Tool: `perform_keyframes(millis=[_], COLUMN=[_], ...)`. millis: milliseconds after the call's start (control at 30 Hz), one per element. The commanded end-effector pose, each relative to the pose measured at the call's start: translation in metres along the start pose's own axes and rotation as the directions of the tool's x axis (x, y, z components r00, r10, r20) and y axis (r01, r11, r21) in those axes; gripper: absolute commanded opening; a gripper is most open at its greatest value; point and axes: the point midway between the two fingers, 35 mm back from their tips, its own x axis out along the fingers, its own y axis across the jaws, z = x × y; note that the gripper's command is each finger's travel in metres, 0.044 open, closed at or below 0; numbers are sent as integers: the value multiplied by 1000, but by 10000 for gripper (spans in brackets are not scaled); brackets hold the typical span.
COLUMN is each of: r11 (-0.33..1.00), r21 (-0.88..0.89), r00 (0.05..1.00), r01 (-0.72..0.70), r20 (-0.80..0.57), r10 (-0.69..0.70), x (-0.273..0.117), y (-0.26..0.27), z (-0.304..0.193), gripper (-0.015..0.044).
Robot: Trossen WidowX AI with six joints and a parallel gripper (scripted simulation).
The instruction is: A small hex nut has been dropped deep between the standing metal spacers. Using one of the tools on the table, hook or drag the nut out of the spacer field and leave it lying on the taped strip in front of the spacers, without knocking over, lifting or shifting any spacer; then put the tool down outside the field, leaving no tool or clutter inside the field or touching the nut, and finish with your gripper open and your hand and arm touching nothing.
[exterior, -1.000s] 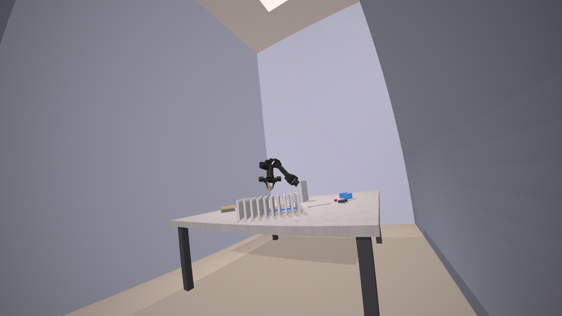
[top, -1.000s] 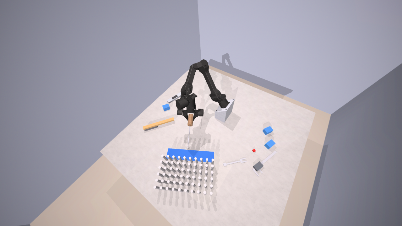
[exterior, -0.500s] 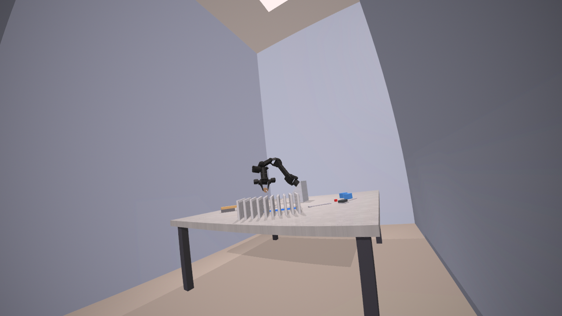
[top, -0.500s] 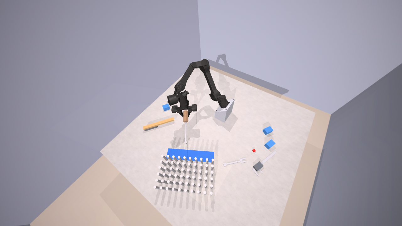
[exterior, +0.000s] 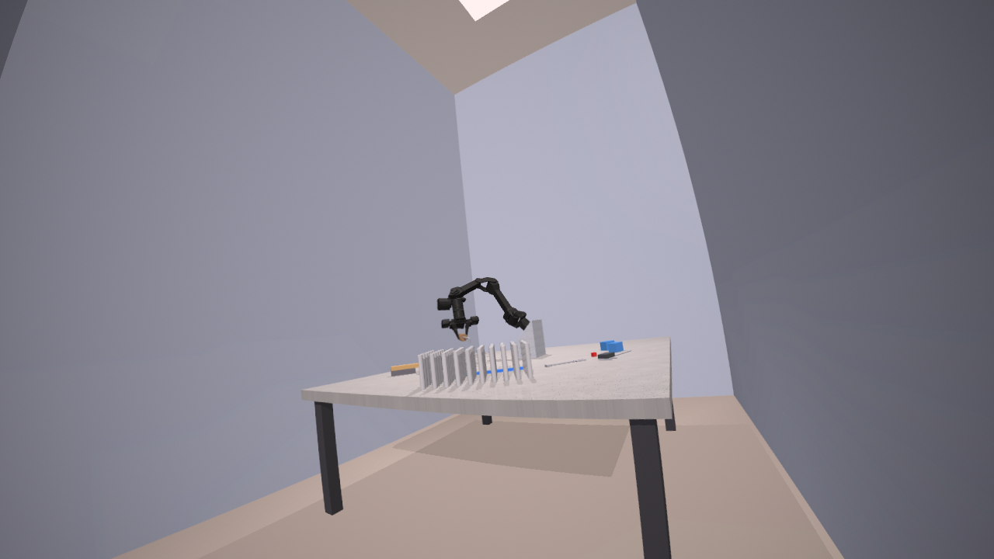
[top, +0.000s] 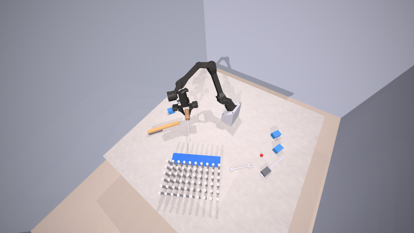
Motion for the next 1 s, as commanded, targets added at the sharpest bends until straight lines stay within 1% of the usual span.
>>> perform_keyframes(millis=[0, 367, 700, 967], r11=[1000, 994, 989, 974], r21=[-31, -113, -149, -225], r00=[1000, 999, 1000, 1000], r01=[5, 14, -12, -19], r20=[-15, -30, -13, -23], r10=[-5, -18, 10, 14], x=[-8, -29, -53, -73], y=[6, 14, 18, 14], z=[17, 61, 100, 126], gripper=[0, 0, 0, 0])
